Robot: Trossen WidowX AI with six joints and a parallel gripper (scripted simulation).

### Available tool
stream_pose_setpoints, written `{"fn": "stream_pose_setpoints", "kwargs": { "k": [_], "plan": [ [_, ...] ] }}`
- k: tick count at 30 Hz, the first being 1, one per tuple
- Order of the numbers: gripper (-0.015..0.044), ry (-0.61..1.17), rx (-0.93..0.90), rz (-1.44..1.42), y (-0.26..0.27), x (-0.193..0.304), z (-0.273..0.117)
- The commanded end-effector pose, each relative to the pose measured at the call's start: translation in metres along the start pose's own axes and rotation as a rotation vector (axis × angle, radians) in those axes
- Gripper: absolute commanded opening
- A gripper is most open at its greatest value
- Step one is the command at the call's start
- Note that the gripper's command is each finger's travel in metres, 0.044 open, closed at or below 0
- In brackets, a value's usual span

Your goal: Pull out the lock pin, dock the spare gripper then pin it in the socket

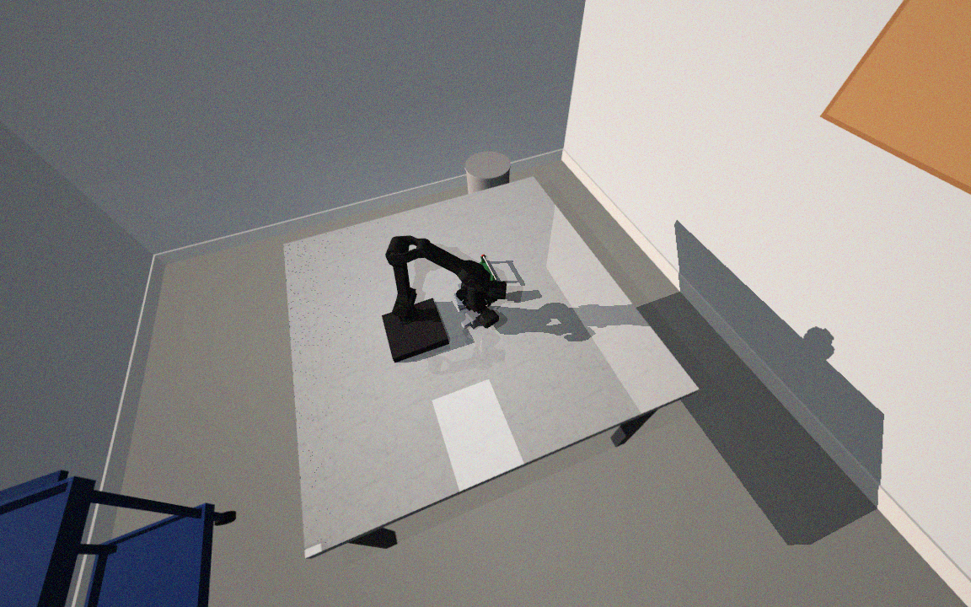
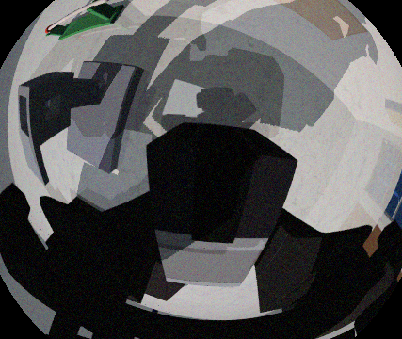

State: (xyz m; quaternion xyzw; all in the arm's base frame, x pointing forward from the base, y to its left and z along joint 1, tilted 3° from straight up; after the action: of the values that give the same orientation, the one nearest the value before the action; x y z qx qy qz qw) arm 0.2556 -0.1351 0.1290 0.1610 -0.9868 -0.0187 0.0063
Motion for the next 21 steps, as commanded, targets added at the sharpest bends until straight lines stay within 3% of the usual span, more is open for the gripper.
{"fn": "stream_pose_setpoints", "kwargs": {
  "k": [1,21],
  "plan": [
    [0.0,-0.002,0.002,-0.077,0.0001,0.0007,-0.0012],
    [0.0,0.0,0.003,-0.565,0.0022,0.0066,-0.0029]
  ]
}}
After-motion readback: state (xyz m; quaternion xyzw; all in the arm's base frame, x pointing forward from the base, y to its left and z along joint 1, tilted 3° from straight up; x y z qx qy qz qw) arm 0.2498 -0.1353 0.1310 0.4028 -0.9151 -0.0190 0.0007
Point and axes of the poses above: the point midway between the two fingers, 35 mm back from their tips, its own z axis out along the fingers, its own y axis across the jaws, x = y × z, the point moved 8 cm from there along -z, back along the fingers, and after that the axes turned 2 degrees about -z, right-handed, at the moved point
